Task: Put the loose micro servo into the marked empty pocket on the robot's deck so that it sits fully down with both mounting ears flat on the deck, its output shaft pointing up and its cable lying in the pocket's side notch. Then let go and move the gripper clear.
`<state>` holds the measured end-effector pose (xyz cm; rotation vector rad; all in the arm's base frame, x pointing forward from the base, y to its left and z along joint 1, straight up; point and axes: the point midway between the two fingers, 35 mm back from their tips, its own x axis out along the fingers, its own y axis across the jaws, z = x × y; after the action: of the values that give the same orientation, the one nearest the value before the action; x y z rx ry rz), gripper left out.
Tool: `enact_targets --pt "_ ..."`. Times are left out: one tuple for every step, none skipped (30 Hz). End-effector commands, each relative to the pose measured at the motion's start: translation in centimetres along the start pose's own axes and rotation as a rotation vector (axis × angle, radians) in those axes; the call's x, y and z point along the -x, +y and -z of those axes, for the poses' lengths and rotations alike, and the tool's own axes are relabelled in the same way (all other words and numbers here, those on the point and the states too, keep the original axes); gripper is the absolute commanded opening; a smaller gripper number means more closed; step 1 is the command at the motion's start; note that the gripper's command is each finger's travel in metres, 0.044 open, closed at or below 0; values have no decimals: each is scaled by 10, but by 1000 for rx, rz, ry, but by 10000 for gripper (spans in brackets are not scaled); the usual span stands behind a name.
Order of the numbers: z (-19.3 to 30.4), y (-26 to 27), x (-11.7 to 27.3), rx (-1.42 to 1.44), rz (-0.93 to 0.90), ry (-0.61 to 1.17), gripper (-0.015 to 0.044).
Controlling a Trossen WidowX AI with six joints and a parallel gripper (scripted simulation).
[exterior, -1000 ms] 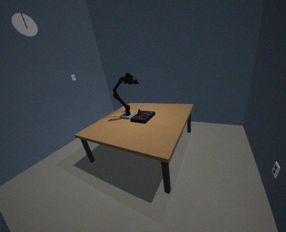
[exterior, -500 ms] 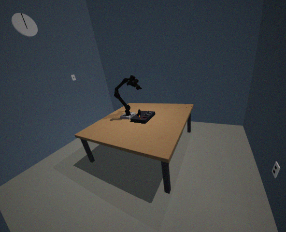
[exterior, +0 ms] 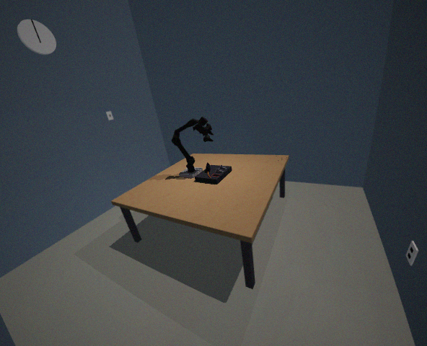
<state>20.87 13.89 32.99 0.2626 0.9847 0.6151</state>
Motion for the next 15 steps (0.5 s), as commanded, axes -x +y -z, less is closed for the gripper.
enact_targets --pt "4 -20 -11 -122 65 31 440" --pt "5 -25 -13 -149 82 37 440" --pt "6 -29 -16 -178 98 42 440" --pt "7 -34 -18 -208 114 47 440" --pt "8 -39 -20 -237 130 53 440" --pt "9 -43 -22 -267 146 57 440" --pt "11 -48 -24 -297 162 62 440" --pt "12 -52 -26 -326 178 67 440" --pt "13 -57 -28 -357 195 71 440" --pt "15 -62 -29 -387 211 76 440" --pt "17 -66 -31 -417 228 80 440" --pt "18 -71 -33 -447 245 84 440" --pt "20 -76 -34 -477 262 87 440" --pt "22 -80 -36 -506 279 91 440" --pt "24 -85 -37 -536 297 94 440"
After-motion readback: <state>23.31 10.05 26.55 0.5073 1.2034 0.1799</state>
